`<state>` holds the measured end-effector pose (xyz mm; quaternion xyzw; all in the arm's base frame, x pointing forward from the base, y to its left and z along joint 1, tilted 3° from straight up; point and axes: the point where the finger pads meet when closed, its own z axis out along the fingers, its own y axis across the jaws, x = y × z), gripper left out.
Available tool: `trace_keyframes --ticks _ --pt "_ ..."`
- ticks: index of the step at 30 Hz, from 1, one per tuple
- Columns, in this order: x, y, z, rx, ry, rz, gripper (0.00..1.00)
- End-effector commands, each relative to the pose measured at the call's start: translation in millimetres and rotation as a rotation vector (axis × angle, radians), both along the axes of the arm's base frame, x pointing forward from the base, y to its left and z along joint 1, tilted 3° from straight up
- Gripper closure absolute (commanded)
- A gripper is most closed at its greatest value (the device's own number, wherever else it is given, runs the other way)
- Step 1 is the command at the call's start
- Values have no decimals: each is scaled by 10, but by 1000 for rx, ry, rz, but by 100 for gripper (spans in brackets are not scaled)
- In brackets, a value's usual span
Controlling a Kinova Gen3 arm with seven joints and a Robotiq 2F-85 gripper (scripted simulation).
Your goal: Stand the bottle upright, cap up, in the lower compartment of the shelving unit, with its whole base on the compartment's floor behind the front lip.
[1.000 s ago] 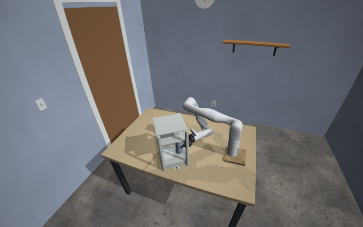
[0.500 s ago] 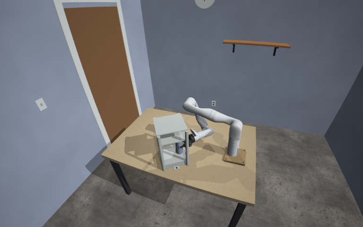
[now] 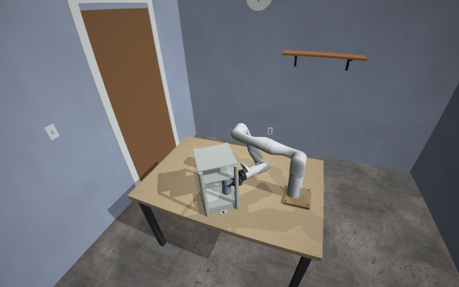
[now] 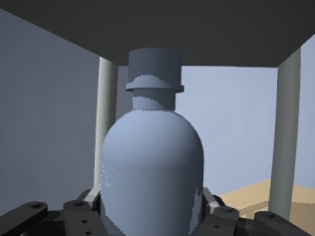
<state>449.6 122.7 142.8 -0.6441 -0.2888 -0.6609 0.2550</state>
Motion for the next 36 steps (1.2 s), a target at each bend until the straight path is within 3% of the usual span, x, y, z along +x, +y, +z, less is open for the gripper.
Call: trace_keyframes --ticks 1,5,6,36 --pt "6 -8 -14 -3 -6 -3 35" --pt "6 -8 -14 -3 -6 -3 35" --pt "6 -8 -14 -3 -6 -3 19" --pt "-13 -27 -14 -3 -6 -3 19"
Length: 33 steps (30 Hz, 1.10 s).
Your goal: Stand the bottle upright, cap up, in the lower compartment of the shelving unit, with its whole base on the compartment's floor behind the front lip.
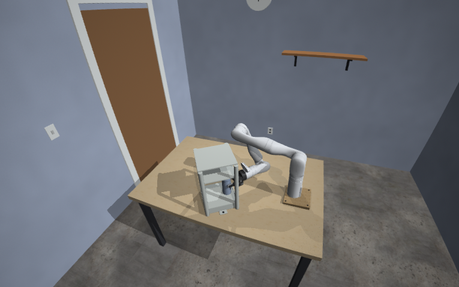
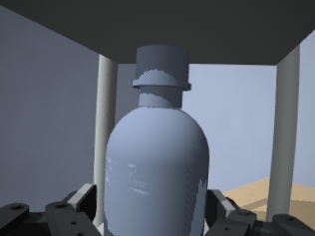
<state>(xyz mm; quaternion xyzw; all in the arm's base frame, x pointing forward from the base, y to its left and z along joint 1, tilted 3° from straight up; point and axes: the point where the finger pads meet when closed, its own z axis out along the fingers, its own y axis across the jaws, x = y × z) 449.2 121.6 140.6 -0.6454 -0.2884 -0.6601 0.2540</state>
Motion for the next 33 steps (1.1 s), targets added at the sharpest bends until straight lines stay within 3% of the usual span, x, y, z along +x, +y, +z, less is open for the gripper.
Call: trace_keyframes --ticks 1,33 --pt "-9 -15 9 -1 -9 -1 19" --pt "-175 -179 7 -1 -9 0 19"
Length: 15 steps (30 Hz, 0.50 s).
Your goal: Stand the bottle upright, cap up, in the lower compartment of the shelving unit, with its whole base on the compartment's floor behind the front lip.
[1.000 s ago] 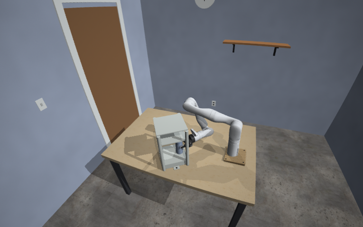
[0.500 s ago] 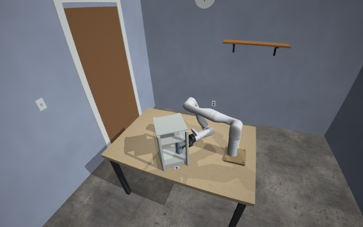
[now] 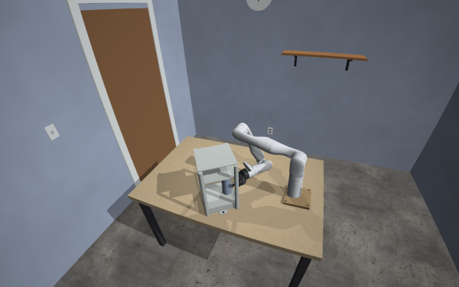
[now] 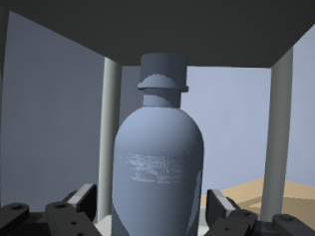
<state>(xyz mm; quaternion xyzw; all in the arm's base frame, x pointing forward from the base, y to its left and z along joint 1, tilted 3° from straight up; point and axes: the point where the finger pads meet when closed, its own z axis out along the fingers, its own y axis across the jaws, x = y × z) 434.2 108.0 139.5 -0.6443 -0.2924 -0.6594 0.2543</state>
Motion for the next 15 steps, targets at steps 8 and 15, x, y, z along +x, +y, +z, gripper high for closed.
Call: trace_keyframes --ticks 8,15 --pt "-69 -88 19 3 -7 -7 19" --pt "-116 -141 26 1 -9 -7 19"
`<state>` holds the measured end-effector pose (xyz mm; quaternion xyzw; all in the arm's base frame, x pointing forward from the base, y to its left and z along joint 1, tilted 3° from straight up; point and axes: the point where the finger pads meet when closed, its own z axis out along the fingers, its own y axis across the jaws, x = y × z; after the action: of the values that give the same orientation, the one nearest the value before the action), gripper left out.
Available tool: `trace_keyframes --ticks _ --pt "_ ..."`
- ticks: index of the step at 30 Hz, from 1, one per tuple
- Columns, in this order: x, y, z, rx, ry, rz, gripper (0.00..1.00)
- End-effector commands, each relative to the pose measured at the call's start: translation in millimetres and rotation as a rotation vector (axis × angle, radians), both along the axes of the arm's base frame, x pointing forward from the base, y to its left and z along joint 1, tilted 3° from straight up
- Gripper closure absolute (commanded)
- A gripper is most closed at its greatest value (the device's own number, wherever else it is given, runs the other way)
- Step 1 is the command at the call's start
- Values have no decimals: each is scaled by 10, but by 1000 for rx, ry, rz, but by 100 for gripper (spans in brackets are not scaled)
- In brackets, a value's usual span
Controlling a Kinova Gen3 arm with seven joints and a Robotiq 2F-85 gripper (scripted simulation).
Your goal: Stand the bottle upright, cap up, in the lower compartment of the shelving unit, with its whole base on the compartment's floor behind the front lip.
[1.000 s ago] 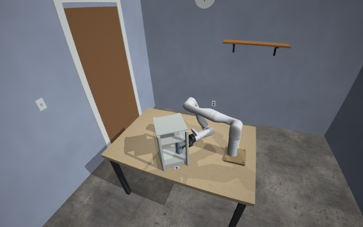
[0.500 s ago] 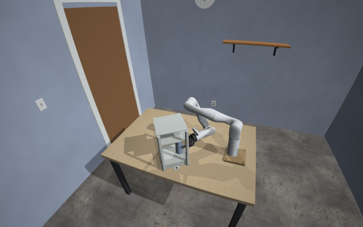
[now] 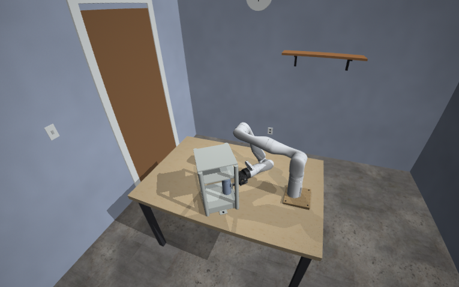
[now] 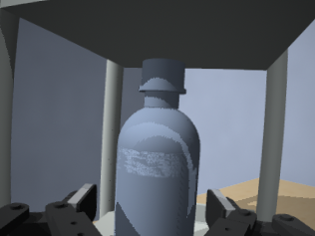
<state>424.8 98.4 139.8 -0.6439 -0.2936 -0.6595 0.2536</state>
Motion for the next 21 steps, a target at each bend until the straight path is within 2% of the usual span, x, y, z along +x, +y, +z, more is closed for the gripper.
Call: trace_keyframes --ticks 1,21 --pt "-28 -52 24 3 -8 -8 19" --pt "-118 -144 26 1 -9 -8 19"
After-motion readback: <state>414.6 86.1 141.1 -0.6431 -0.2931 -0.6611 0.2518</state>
